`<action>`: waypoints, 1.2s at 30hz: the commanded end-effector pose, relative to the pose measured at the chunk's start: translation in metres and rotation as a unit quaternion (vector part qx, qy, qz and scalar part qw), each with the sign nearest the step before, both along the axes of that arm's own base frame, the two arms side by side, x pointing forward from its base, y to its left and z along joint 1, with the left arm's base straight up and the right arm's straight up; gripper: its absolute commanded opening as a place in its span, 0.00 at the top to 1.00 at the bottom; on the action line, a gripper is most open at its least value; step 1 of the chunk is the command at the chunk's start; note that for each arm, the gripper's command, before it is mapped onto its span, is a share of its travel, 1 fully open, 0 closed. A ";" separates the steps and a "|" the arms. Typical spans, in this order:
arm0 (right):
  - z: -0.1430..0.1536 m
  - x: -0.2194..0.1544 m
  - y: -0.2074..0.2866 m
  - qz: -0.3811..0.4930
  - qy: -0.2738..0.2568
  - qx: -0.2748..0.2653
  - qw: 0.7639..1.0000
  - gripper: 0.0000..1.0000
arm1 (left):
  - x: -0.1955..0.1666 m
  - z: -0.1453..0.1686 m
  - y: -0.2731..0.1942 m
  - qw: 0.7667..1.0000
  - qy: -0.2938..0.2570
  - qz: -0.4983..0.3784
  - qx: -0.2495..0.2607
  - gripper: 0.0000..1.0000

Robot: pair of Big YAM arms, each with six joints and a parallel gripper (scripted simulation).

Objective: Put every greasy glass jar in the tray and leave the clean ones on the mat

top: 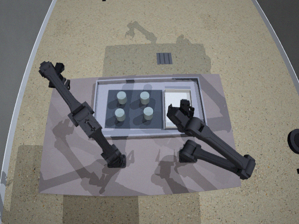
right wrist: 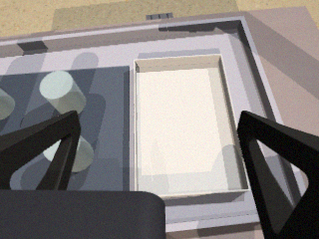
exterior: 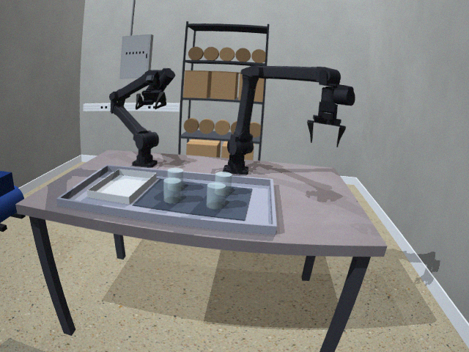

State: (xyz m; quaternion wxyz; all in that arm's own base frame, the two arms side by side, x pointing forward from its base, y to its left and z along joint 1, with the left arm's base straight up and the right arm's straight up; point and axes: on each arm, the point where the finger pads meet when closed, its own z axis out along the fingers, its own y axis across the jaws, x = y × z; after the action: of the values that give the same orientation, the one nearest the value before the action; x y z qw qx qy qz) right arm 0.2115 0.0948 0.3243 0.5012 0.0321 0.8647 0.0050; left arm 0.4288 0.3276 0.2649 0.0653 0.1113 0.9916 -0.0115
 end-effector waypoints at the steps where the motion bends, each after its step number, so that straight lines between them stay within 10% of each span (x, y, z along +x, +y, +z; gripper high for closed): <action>1: 0.007 0.001 0.001 0.000 -0.005 0.005 1.000 0.00 | 0.001 0.008 0.001 1.000 -0.008 -0.001 0.006 0.00; 18: 0.007 0.001 0.001 0.000 -0.005 0.005 1.000 0.00 | 0.001 0.008 0.001 1.000 -0.008 -0.001 0.006 0.00; 36: -0.093 0.047 0.091 -0.014 0.095 0.019 0.995 0.00 | -0.028 -0.030 -0.097 0.997 -0.075 0.011 -0.006 0.00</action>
State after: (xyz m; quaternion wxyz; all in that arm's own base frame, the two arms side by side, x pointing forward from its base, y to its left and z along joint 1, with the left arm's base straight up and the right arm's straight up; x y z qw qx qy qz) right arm 0.2315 0.1493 0.2354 0.4216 0.0308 0.9061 -0.0170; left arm 0.4019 0.2542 0.2336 0.1006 0.1129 0.9881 -0.0282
